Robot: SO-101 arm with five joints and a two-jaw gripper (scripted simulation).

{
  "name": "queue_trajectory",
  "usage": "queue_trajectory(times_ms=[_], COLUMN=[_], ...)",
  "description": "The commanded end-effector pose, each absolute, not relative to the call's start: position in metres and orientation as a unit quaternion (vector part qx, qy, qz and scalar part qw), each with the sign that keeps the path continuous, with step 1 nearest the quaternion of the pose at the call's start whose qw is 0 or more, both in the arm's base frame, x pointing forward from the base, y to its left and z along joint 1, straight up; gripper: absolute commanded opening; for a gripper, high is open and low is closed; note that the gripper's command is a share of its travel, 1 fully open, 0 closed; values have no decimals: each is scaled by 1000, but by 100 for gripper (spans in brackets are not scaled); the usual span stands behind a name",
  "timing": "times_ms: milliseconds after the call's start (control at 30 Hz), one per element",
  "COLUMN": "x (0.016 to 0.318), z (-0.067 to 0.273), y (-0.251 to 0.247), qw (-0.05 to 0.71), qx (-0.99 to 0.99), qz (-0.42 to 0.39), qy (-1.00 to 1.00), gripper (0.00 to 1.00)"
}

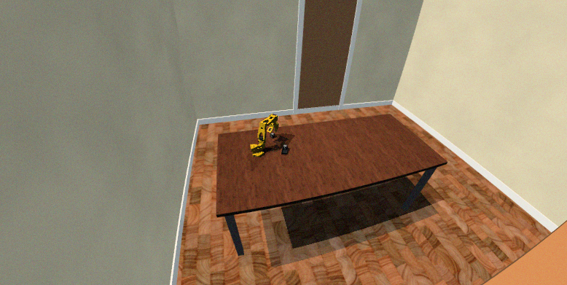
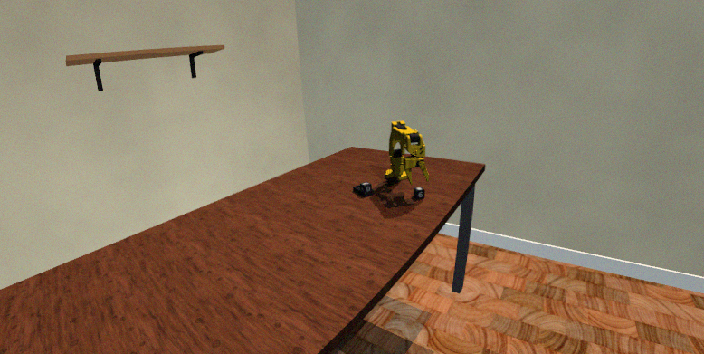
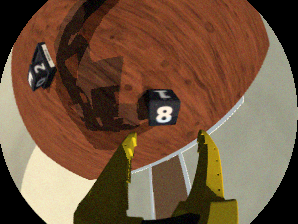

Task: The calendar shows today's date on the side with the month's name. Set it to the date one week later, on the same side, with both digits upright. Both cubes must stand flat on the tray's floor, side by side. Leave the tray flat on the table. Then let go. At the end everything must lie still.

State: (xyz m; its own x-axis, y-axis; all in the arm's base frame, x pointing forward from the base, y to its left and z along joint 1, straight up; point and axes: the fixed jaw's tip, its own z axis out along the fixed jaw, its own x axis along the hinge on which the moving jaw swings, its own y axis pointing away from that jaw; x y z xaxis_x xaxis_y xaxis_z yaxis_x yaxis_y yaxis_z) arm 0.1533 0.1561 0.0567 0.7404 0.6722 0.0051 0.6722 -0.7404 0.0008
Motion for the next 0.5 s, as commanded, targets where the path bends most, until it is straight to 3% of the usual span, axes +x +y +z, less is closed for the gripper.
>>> queue_trajectory(times_ms=[0, 467], x=[159, 160], z=[60, 43], y=[159, 160], qw=[10, 10], qx=[-933, -933], qz=[-21, -21], qy=[-359, -359], gripper=[35, 35])
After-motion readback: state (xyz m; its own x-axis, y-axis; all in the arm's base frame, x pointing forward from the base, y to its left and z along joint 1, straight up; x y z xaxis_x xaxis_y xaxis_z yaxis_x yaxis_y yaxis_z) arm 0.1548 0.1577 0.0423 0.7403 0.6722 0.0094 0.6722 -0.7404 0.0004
